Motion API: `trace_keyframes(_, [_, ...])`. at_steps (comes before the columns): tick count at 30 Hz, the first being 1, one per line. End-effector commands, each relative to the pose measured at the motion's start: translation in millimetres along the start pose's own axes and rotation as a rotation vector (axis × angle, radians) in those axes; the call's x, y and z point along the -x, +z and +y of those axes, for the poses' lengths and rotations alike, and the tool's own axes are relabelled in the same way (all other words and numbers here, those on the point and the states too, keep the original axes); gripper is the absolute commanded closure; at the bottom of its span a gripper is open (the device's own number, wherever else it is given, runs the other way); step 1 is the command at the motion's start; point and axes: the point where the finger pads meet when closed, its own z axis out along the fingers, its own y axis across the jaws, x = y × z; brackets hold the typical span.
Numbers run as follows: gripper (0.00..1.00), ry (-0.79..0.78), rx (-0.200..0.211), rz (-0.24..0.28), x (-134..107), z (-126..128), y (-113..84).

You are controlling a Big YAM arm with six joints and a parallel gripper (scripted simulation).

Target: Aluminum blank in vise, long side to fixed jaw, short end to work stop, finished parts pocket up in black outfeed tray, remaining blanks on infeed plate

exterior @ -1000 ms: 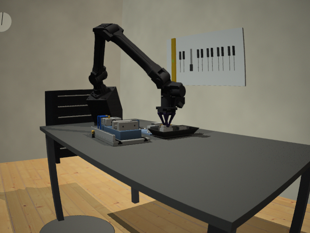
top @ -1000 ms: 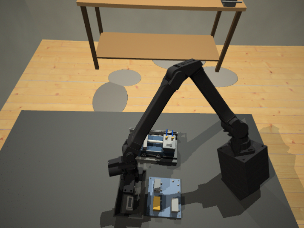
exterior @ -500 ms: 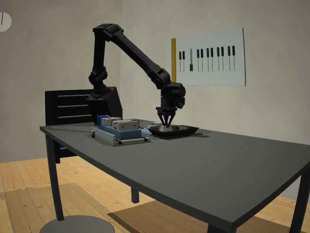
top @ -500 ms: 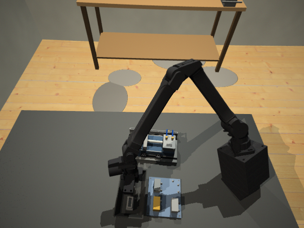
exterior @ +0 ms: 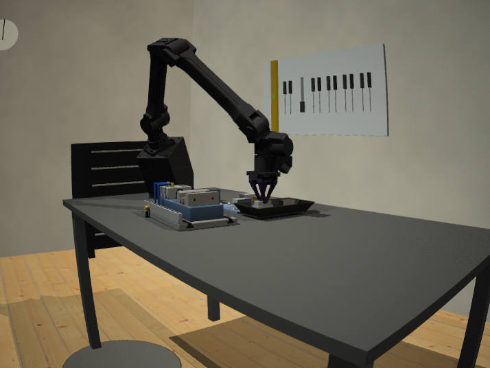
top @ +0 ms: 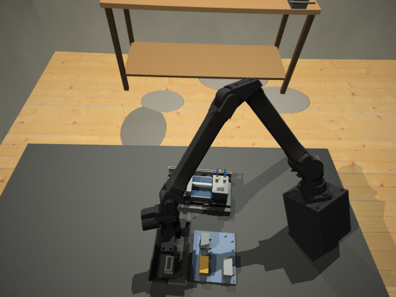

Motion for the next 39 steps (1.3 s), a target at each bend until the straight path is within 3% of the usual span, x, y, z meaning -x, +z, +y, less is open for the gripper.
trace_keyframes(1, [1.0,-0.009,0.021,0.006,-3.1,9.0,17.2])
trace_keyframes(39, [1.0,-0.014,0.018,0.004,0.5,9.5,18.0])
